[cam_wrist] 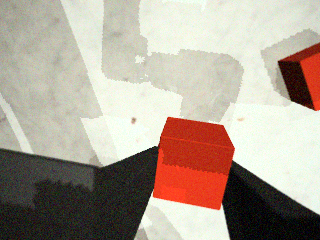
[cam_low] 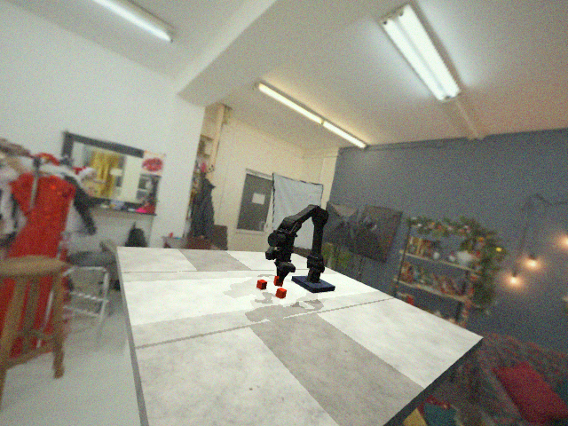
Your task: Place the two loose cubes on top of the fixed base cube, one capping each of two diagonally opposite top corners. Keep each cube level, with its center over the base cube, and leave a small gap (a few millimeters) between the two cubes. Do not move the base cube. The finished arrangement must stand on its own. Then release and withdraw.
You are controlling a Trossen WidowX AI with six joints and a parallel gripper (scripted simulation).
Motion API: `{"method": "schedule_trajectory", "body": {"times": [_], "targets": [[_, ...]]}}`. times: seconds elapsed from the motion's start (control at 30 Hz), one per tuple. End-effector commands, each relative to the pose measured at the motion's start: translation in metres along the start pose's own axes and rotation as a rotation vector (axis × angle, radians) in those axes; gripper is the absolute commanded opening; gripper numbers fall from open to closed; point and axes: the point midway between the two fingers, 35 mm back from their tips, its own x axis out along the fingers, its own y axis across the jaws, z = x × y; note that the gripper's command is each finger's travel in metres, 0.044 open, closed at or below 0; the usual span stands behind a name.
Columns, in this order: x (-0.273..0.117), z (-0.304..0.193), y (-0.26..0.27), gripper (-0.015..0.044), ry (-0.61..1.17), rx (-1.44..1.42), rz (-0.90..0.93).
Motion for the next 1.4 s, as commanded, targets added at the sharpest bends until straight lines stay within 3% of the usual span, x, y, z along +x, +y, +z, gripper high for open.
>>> {"method": "schedule_trajectory", "body": {"times": [0.0, 0.97, 1.1, 1.37], "targets": [[0.0087, -0.0015, -0.0001, 0.0105, 0.006, 0.007, -0.002], [0.0169, -0.002, -0.0001, 0.0105, 0.006, 0.0, -0.002], [0.0169, -0.002, -0.0001, 0.0205, 0.006, 0.0, -0.002], [0.009, -0.0018, -0.0004, 0.0205, 0.005, 0.004, -0.004]]}}
